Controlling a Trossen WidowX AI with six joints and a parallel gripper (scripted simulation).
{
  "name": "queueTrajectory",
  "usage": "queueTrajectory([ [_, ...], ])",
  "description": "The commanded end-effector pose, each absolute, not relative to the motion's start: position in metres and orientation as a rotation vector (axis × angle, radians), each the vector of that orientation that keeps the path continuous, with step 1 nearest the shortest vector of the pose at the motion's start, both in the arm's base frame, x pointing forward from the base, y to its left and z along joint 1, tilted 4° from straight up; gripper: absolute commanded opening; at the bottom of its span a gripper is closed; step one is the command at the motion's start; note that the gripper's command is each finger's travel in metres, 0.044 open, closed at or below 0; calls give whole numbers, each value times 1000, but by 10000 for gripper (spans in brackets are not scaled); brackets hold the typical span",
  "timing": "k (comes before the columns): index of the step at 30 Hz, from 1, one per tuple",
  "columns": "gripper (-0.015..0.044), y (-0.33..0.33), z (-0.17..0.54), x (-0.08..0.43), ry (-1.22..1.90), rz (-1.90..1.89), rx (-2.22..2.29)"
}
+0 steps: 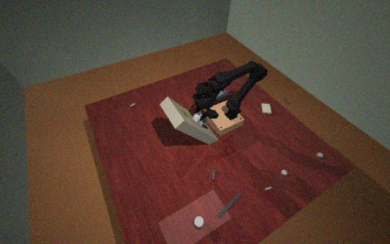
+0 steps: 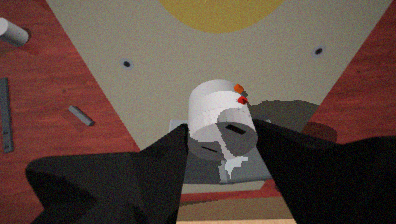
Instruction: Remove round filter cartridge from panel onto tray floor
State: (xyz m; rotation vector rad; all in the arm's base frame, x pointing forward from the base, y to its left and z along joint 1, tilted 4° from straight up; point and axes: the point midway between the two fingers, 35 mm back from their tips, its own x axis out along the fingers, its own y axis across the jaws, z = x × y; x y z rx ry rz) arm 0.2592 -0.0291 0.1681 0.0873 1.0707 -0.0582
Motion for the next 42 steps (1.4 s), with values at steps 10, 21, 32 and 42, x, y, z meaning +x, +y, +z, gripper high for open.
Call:
queueTrajectory([
  [10,0,-32,202,268,1062,-59,86],
  [21,0,-32,250,245,1064,-59,86],
  [32,0,-45,264,235,1072,-60,83],
  [42,0,-78,257,237,1077,-61,80],
])
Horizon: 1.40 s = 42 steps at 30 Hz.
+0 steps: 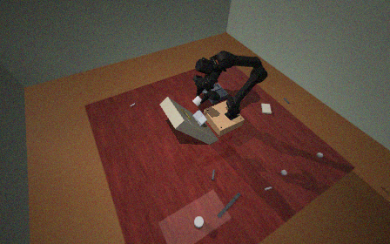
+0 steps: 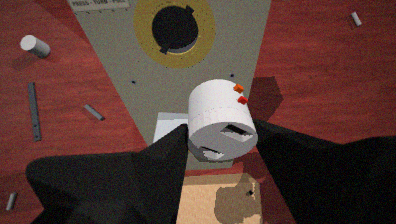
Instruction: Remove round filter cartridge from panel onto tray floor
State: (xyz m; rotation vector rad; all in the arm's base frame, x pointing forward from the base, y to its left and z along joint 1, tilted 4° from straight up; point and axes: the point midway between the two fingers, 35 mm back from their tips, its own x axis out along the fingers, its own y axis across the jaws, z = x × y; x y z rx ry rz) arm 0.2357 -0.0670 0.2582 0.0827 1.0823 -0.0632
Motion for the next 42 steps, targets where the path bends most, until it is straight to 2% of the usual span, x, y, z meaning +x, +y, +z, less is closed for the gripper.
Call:
queueTrajectory([
  [1,0,-81,257,237,1077,-61,80],
  [14,0,-111,250,232,1077,-85,91],
  [27,0,-176,235,197,1076,-452,285],
  [42,0,-237,220,135,1009,-894,527],
])
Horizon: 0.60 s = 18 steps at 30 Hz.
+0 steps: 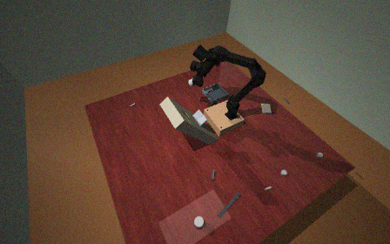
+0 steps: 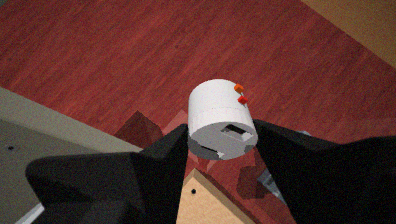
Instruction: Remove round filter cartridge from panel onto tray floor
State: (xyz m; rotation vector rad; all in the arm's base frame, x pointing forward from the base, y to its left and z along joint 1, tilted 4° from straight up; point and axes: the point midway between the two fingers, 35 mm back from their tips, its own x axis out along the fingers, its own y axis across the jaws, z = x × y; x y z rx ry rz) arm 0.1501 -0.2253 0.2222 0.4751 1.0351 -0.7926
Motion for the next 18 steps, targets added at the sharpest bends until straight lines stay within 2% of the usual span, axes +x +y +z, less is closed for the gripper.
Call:
queueTrajectory([
  [1,0,-241,219,130,1002,-924,544],
  [8,0,-260,213,97,947,-1116,647],
  [18,0,-266,204,85,935,-1162,671],
])
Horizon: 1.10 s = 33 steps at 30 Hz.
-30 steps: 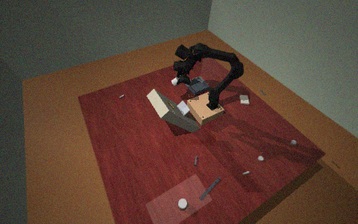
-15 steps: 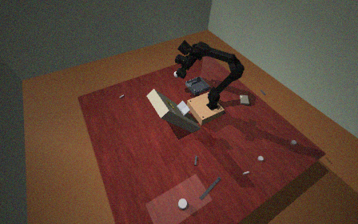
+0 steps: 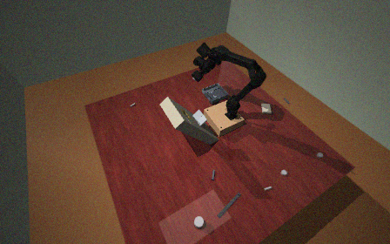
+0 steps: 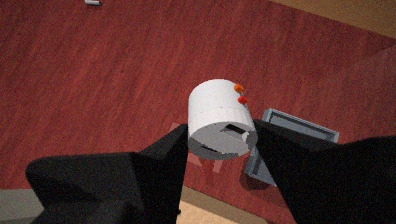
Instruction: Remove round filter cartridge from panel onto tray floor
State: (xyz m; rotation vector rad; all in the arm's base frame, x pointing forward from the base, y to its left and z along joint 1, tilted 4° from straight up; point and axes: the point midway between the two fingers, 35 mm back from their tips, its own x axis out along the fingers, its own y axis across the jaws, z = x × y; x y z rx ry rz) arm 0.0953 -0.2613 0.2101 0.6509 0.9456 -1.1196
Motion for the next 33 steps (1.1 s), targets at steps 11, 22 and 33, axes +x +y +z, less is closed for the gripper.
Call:
queueTrajectory([
  [11,0,-283,164,33,883,-1343,763],
  [22,0,-282,123,-23,827,-1522,856],
  [33,0,-264,83,-76,764,-1701,949],
])
